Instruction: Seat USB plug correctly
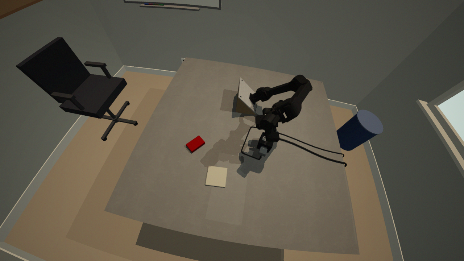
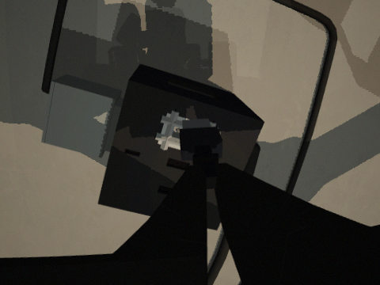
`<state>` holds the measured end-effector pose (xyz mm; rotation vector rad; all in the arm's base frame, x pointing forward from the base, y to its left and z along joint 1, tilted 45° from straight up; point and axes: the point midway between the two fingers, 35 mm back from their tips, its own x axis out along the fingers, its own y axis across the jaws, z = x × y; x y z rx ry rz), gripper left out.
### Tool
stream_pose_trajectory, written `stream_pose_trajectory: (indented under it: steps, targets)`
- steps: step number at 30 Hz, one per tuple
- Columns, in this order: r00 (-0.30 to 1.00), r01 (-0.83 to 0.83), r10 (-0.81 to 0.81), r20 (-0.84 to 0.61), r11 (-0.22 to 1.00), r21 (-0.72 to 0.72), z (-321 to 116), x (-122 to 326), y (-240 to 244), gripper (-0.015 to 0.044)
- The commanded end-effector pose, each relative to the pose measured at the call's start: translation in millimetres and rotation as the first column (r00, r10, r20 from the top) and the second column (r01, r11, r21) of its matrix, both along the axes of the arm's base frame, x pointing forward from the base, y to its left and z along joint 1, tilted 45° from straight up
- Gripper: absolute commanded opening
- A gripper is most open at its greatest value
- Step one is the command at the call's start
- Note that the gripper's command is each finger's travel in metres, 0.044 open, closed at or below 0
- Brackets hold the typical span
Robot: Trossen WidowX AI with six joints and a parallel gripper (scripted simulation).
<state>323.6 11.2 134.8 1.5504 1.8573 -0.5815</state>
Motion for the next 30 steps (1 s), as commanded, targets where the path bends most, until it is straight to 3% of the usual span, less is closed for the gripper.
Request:
stream_pose_trajectory:
  steps: [1, 12, 30]
  targets:
    - [0.996, 0.065, -0.066, -0.062, 0.998, -0.012, -0.2, 0.2, 0.0, 0.0000]
    - [0.936, 0.249, -0.258, -0.239, 0.966, -0.067, -0.2, 0.2, 0.0, 0.0000]
    - [0.936, 0.249, -0.258, -0.239, 0.966, -0.066, -0.1, 0.3, 0.7, 0.0000]
